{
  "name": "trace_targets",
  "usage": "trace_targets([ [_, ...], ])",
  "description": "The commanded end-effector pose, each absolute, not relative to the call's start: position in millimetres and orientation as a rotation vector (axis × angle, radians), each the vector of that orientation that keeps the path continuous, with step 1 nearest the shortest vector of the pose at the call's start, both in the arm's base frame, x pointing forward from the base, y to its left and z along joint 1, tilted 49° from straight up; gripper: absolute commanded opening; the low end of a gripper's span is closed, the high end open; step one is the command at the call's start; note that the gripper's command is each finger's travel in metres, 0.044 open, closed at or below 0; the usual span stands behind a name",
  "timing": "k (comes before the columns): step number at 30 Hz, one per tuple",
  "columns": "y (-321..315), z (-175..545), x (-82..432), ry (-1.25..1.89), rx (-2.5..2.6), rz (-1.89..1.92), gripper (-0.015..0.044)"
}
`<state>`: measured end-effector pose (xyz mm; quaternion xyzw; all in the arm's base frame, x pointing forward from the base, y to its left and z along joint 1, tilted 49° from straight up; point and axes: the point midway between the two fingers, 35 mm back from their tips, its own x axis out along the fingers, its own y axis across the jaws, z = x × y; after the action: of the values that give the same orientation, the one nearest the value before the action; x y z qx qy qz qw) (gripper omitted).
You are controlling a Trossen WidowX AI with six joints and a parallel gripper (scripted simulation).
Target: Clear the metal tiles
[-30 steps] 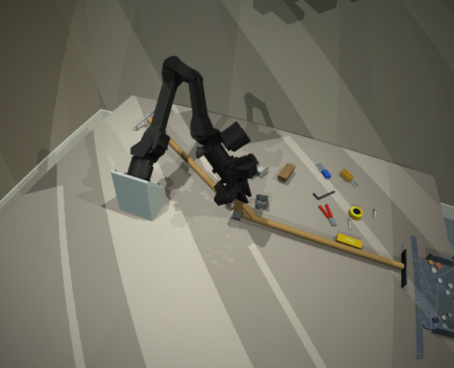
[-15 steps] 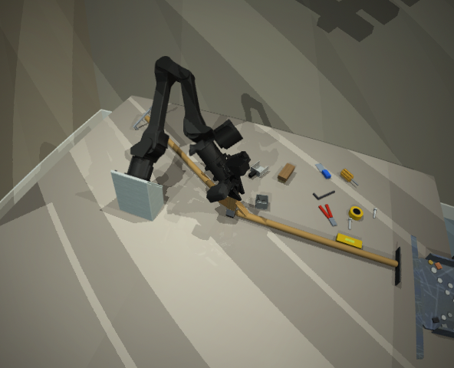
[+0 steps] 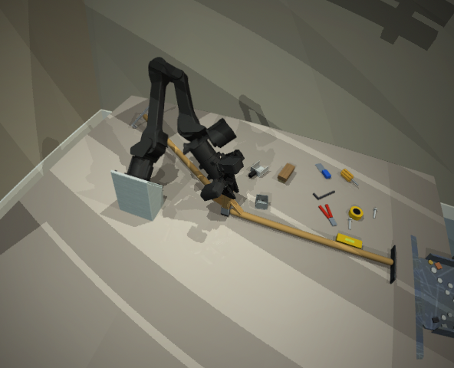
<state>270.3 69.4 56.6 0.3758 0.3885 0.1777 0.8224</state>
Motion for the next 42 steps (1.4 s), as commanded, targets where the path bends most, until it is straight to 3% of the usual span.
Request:
trace_targets([
  [1, 69, 54, 267, 0.833, 0.797, 0.389, 0.0000],
  [42, 32, 14, 274, 0.847, 0.771, 0.386, 0.0000],
])
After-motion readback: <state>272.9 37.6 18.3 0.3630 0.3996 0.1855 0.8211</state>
